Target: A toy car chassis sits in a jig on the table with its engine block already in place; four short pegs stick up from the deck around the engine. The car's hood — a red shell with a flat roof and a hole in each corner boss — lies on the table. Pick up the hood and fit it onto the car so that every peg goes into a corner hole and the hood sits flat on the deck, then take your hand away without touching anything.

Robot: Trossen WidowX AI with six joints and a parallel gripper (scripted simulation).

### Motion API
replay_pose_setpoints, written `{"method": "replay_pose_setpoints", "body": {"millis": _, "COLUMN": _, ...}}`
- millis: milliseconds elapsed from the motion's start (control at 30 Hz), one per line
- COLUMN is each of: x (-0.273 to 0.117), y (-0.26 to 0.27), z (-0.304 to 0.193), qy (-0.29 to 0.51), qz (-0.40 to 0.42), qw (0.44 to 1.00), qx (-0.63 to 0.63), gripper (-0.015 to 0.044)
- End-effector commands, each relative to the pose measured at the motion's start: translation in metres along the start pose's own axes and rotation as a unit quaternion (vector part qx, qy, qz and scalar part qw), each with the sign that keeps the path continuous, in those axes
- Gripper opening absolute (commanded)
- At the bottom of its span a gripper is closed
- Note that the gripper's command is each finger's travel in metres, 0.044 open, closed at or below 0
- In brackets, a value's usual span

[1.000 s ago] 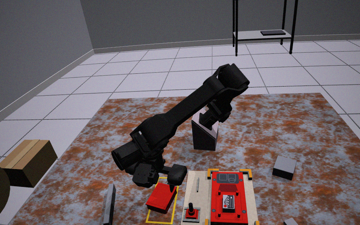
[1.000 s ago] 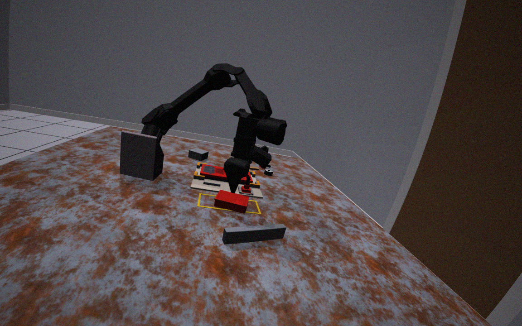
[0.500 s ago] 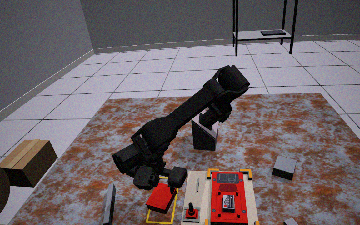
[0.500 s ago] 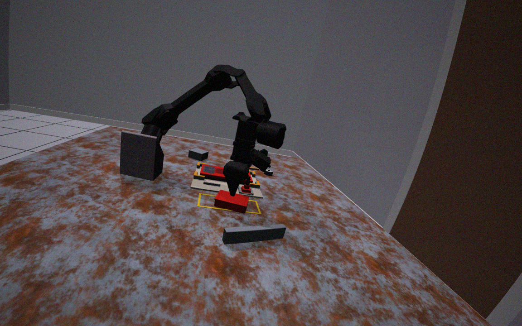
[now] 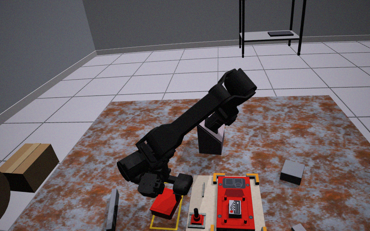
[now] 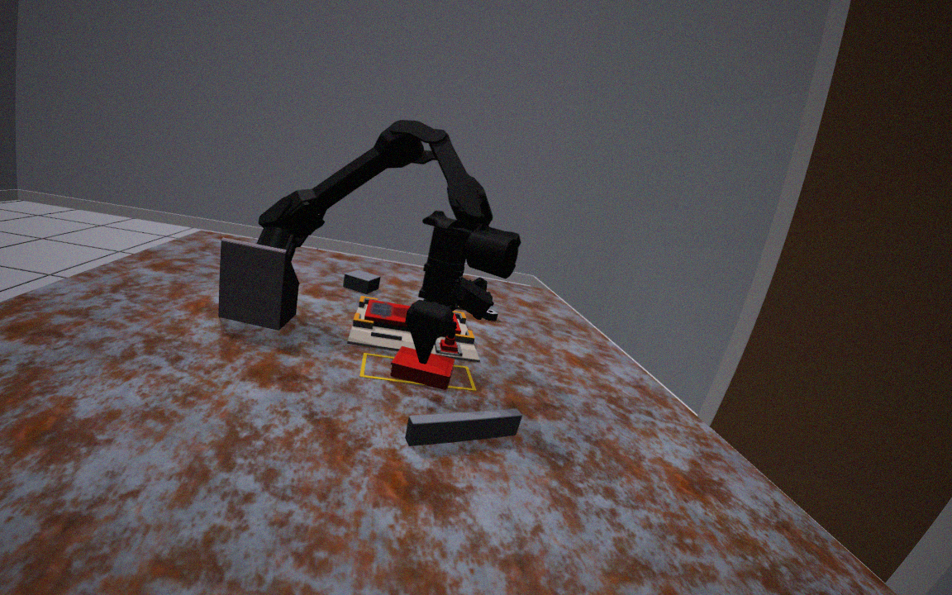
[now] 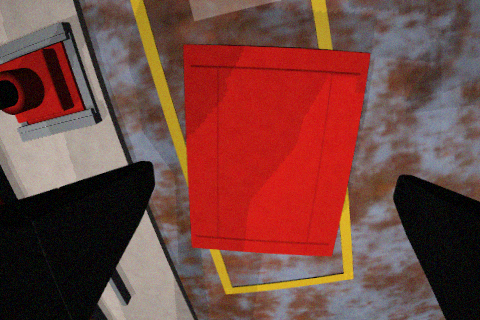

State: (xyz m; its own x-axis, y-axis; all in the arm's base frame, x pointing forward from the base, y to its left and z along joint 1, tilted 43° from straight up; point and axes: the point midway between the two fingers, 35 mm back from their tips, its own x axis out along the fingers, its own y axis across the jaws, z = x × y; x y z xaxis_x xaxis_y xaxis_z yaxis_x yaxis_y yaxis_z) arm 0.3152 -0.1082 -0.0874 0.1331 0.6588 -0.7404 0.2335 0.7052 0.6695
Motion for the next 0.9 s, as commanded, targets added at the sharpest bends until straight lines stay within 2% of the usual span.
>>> {"method": "replay_pose_setpoints", "body": {"millis": 0, "x": 0.005, "y": 0.001, "z": -0.002, "qy": 0.003, "qz": 0.003, "qw": 1.0, "qx": 0.003, "gripper": 0.044}}
{"method": "replay_pose_setpoints", "body": {"millis": 867, "x": 0.018, "y": 0.002, "z": -0.003, "qy": 0.003, "qz": 0.004, "qw": 1.0, "qx": 0.003, "gripper": 0.044}}
